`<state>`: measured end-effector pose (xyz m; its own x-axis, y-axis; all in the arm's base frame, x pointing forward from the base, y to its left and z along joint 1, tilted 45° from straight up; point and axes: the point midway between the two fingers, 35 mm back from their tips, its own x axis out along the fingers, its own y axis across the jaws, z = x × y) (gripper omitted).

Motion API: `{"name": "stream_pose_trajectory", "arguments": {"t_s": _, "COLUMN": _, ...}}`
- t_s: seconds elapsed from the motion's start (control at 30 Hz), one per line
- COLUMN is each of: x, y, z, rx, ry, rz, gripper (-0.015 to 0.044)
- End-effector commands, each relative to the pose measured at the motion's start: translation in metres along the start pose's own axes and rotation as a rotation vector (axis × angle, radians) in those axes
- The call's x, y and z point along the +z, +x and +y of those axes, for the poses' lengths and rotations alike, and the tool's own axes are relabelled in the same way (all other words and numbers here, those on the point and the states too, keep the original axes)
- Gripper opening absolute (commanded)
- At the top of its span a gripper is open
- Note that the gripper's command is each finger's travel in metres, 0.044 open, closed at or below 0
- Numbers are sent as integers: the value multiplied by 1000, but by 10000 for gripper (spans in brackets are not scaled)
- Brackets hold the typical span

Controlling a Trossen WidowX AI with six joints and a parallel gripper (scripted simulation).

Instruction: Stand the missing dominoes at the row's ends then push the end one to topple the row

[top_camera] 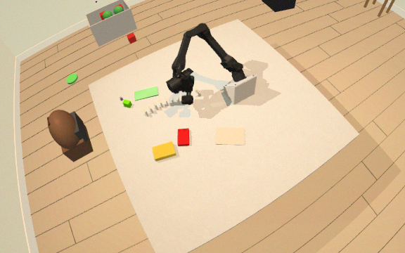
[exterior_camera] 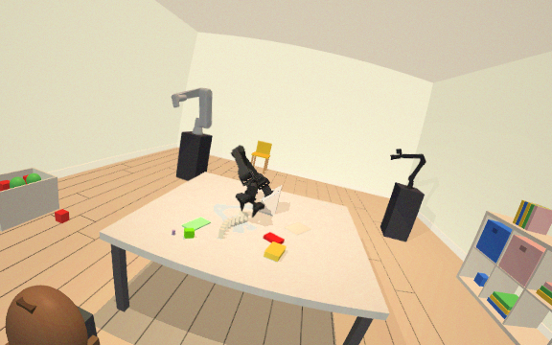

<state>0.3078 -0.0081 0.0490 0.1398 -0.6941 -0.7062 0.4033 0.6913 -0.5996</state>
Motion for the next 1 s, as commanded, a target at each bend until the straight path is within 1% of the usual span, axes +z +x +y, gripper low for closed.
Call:
{"name": "stream_pose_trajectory", "arguments": {"t_s": 0.0, "x": 5, "y": -57, "z": 8, "rx": 24, "ry": 8, "rz": -12, "gripper": 440}}
{"name": "stream_pose_trajectory", "arguments": {"t_s": 0.07, "x": 2, "y": -89, "z": 5, "rx": 22, "ry": 10, "rz": -11, "gripper": 440}}
{"name": "stream_pose_trajectory", "arguments": {"t_s": 0.13, "x": 0, "y": -110, "z": 2, "rx": 18, "ry": 11, "rz": -12, "gripper": 440}}
{"name": "stream_pose_trajectory", "arguments": {"t_s": 0.4, "x": -1, "y": -115, "z": 0, "rx": 17, "ry": 11, "rz": -13, "gripper": 440}}
{"name": "stream_pose_trajectory", "arguments": {"t_s": 0.47, "x": -1, "y": -110, "z": -5, "rx": 19, "ry": 72, "rz": -12, "gripper": 440}}
{"name": "stream_pose_trajectory", "arguments": {"t_s": 0.5, "x": -2, "y": -103, "z": -13, "rx": 20, "ry": 148, "rz": -10, "gripper": 440}}
{"name": "stream_pose_trajectory", "arguments": {"t_s": 0.77, "x": -28, "y": -43, "z": -78, "rx": 18, "ry": 884, "rz": -10, "gripper": 440}}
{"name": "stream_pose_trajectory", "arguments": {"t_s": 0.83, "x": -32, "y": -38, "z": -83, "rx": 17, "ry": 946, "rz": -12, "gripper": 440}}
{"name": "stream_pose_trajectory", "arguments": {"t_s": 0.97, "x": -32, "y": -38, "z": -83, "rx": 17, "ry": 946, "rz": -12, "gripper": 440}}
